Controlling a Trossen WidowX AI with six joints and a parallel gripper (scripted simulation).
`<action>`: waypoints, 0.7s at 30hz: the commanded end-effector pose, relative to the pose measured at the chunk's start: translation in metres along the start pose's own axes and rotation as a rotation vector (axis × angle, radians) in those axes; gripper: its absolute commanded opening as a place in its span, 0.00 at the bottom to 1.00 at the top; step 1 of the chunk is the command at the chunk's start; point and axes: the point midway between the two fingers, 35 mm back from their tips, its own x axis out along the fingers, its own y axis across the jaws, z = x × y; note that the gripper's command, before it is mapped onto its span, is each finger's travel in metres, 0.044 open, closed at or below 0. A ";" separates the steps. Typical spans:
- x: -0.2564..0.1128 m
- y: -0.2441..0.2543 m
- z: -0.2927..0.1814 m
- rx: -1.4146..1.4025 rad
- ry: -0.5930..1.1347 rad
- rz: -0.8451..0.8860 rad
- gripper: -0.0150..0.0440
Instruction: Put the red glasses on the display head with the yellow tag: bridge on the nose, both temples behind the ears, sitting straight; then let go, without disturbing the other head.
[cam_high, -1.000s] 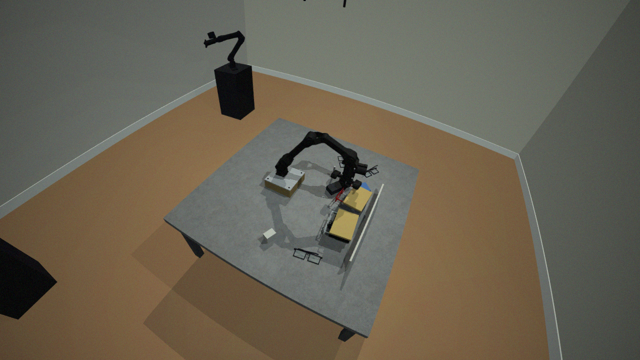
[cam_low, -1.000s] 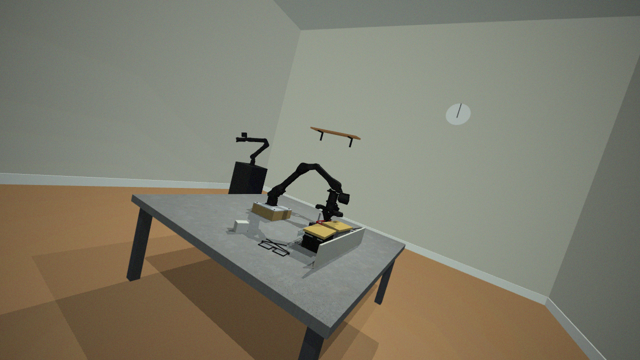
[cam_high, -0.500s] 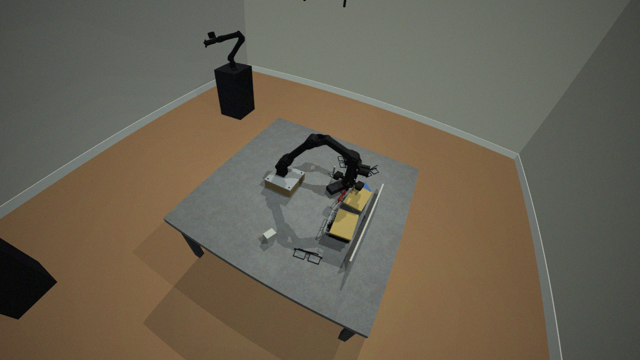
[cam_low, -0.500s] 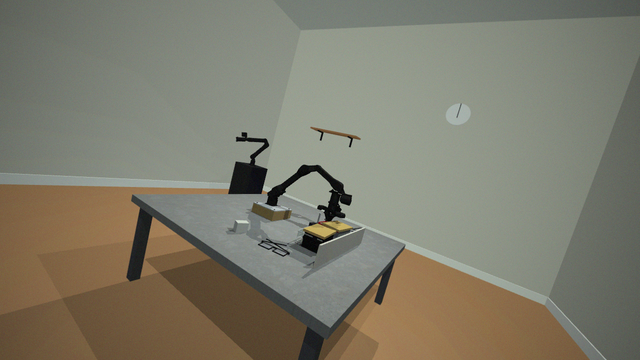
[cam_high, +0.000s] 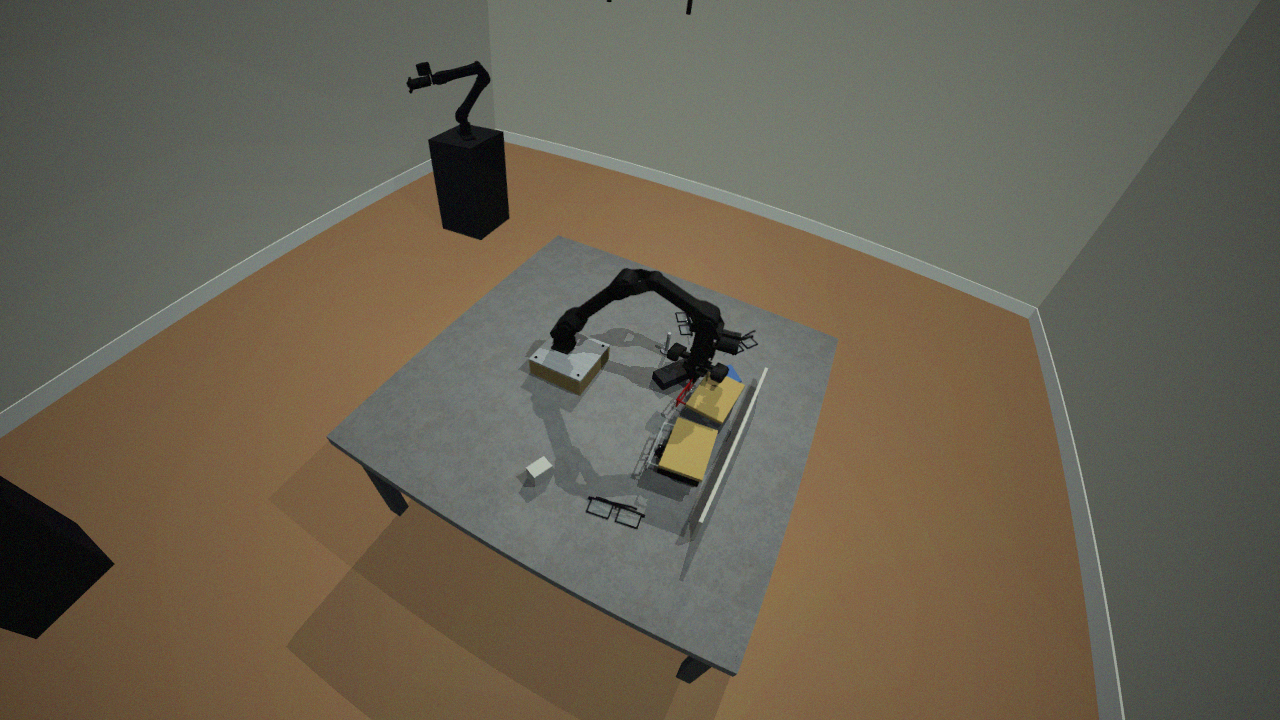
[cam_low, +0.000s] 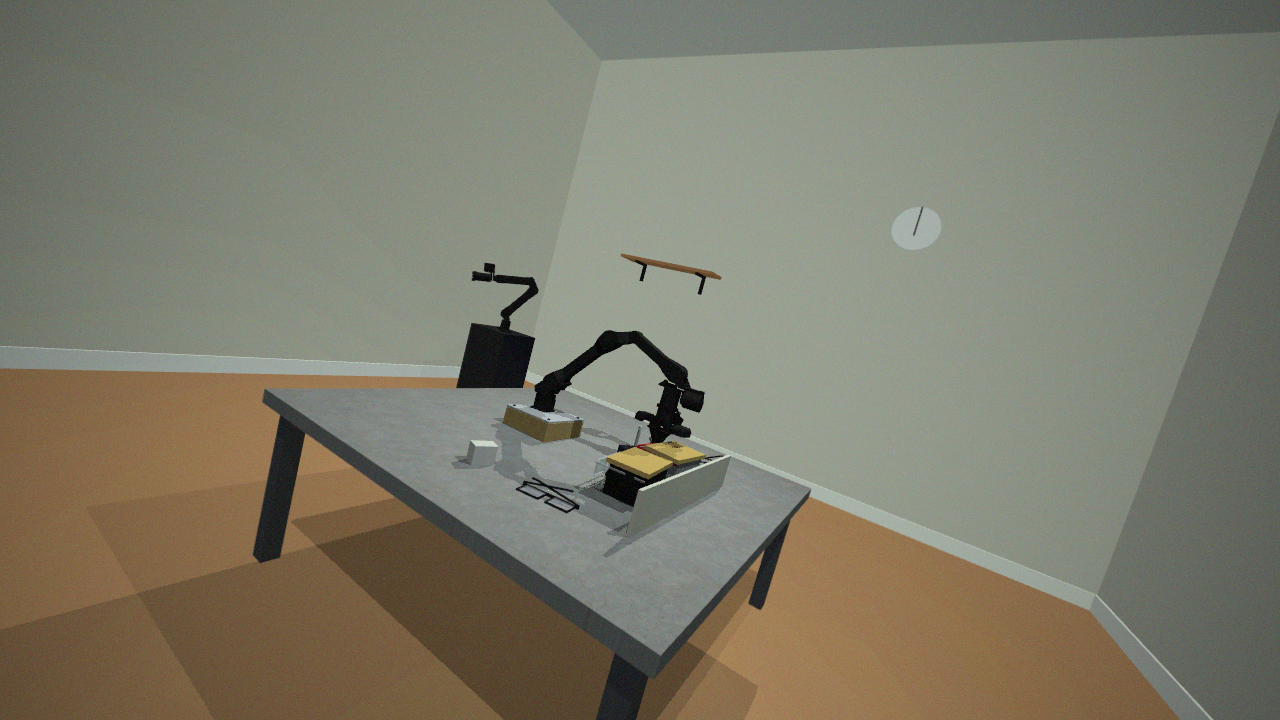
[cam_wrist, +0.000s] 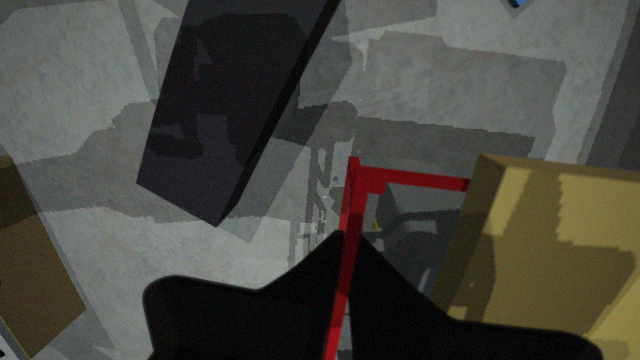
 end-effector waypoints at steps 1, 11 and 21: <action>0.003 0.001 -0.001 -0.005 0.007 0.002 0.25; 0.004 0.001 -0.001 -0.005 0.007 0.002 0.25; 0.006 0.002 -0.001 -0.005 0.007 0.002 0.25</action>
